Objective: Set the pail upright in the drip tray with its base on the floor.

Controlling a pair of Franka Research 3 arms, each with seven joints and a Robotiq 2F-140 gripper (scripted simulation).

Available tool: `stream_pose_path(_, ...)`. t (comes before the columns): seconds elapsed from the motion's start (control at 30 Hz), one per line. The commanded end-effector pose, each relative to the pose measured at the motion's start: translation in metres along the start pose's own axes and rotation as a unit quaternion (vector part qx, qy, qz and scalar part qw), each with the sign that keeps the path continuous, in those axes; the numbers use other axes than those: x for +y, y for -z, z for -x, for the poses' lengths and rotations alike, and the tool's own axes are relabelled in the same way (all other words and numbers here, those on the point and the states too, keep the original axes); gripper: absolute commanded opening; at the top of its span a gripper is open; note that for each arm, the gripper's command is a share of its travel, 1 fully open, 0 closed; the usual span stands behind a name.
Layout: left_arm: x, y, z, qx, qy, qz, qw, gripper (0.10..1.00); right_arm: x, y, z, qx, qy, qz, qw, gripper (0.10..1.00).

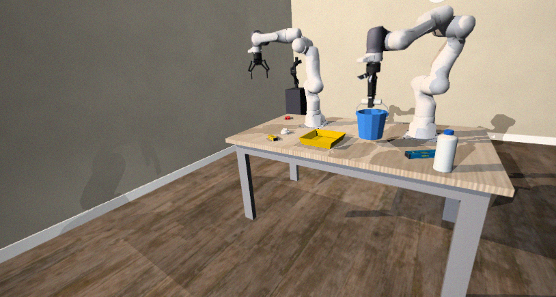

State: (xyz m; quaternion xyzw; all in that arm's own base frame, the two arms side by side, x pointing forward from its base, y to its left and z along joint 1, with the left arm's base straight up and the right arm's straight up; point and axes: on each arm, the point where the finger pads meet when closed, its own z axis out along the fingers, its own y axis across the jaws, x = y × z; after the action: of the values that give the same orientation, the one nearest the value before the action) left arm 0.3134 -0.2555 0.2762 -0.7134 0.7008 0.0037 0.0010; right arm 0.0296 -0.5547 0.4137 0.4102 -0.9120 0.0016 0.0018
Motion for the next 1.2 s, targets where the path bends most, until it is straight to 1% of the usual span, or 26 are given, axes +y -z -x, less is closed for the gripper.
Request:
stream_pose_path(0.0,0.001,0.012,-0.002,0.003,0.000,-0.002,1.0000,0.099,0.001,-0.001,0.001,-0.002,-0.003,0.001,1.0000,1.000)
stream_pose_path(0.6,0.001,0.031,-0.002,0.003,0.000,-0.002,1.0000,0.099,0.001,-0.001,0.001,-0.002,-0.003,0.001,1.0000,1.000)
stream_pose_path(1.17,0.001,0.037,-0.002,0.003,0.000,-0.002,1.0000,0.099,0.001,-0.001,0.001,-0.002,-0.003,0.001,1.0000,1.000)
